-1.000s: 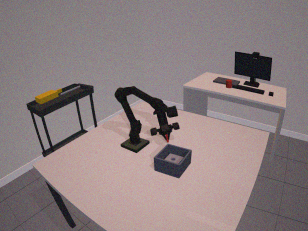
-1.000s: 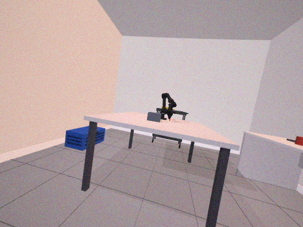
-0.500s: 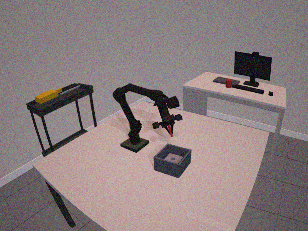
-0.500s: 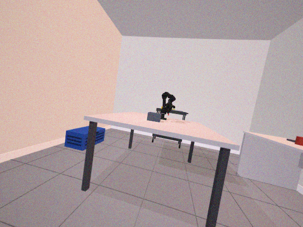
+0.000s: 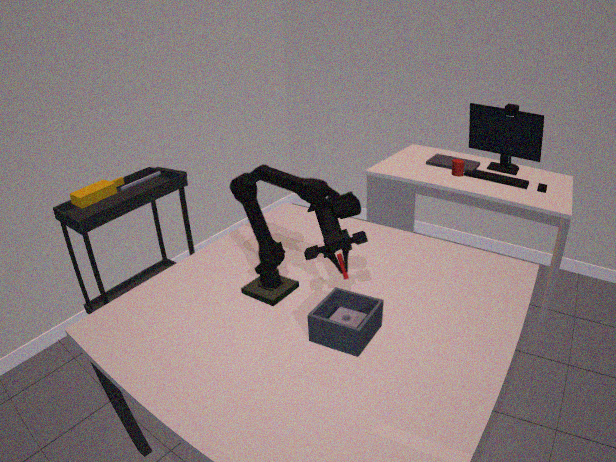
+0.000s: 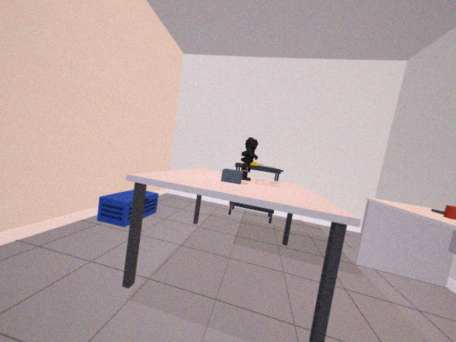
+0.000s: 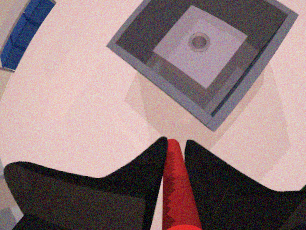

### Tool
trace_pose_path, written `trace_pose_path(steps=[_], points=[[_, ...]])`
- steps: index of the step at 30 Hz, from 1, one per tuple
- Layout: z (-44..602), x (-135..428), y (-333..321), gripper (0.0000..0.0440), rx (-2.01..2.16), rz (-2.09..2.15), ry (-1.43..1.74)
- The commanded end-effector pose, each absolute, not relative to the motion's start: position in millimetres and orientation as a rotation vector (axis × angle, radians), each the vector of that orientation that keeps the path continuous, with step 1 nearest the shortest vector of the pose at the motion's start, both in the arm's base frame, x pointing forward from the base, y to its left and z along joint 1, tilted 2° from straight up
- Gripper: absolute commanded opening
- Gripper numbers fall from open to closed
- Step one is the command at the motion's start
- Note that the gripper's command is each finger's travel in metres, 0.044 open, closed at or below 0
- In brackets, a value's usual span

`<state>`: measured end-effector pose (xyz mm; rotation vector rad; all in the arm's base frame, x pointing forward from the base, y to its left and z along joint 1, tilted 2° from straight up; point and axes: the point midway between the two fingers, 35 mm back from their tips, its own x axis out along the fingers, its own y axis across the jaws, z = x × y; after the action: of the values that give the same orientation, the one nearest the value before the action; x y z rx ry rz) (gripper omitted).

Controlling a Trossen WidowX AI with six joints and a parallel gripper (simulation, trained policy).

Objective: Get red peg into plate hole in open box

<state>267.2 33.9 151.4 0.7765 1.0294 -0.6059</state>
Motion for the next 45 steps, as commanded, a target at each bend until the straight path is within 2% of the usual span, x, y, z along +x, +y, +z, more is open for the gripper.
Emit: trace_pose_path(steps=[1, 23, 39, 42, 45], points=[[152.8, 277.1, 22.4, 0.0, 0.78, -0.63, 1.01], [135.2, 318.6, -43.2, 0.0003, 0.839, -0.764, 0.942], [99.6, 338.5, -67.5, 0.0012, 0.859, -0.811, 1.011], [90.6, 341.1, -69.9, 0.0045, 0.848, -0.816, 1.034], [84.3, 343.3, -72.8, 0.0121, 0.831, -0.816, 1.054]])
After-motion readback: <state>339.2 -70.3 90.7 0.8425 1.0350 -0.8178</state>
